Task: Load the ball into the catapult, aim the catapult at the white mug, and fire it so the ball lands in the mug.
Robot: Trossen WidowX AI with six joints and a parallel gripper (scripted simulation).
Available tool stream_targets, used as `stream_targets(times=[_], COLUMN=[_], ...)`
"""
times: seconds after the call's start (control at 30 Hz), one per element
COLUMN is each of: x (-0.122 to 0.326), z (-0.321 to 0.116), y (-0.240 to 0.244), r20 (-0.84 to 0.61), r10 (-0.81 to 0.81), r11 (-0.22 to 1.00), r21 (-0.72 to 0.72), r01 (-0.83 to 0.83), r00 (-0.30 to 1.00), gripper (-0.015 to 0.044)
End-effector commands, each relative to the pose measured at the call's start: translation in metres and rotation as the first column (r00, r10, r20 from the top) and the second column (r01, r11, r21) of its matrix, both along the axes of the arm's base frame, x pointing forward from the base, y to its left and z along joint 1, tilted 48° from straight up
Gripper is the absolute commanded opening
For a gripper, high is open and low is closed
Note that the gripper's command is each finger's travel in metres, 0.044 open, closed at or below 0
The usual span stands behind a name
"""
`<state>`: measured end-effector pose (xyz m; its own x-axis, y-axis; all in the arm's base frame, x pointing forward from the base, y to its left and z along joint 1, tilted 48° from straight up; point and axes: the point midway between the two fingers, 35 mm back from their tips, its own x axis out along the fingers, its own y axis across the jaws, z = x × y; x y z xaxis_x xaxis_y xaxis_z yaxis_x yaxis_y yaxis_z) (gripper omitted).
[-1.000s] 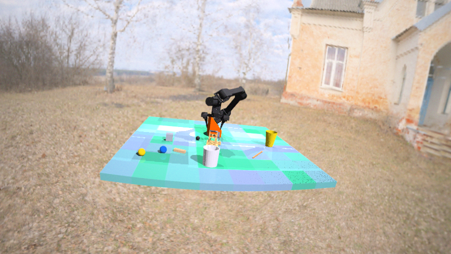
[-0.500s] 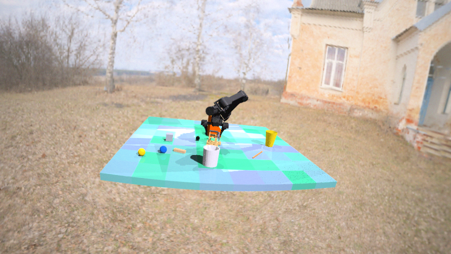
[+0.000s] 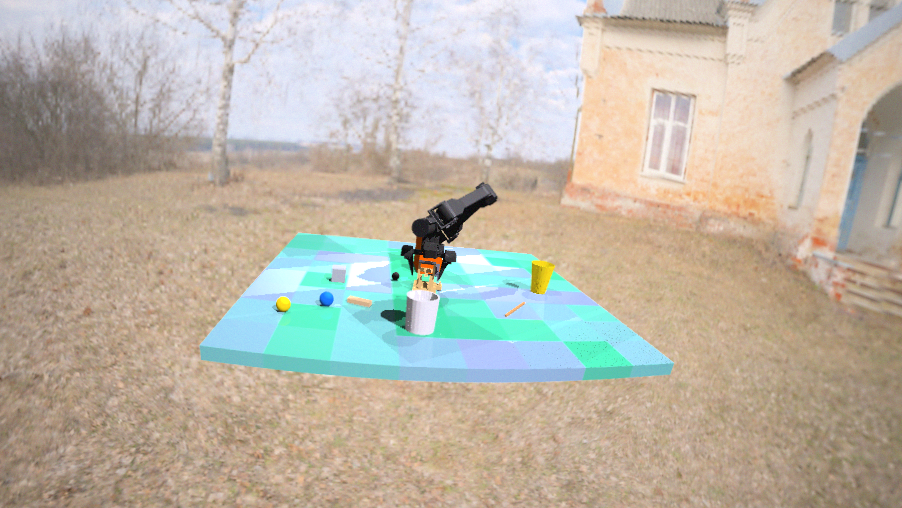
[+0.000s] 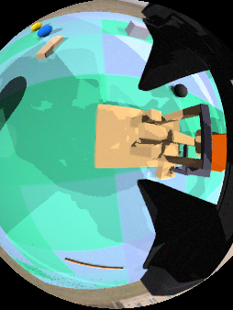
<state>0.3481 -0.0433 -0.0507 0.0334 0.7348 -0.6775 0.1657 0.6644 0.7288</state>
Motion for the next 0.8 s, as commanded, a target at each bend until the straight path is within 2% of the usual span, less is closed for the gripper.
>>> stream_targets(times=[0.0, 0.6, 0.77], x=[-0.002, -0.002, 0.000], z=[-0.005, -0.021, -0.019], y=[0.005, 0.024, 0.022], r20=[-0.008, -0.008, -0.001], r10=[-0.003, -0.003, 0.002], r11=[1.000, 1.000, 1.000], r21=[0.007, 0.009, 0.003], r01=[0.004, 0.003, -0.002], r00=[1.000, 1.000, 1.000], gripper=[0.0440, 0.0440, 0.0309])
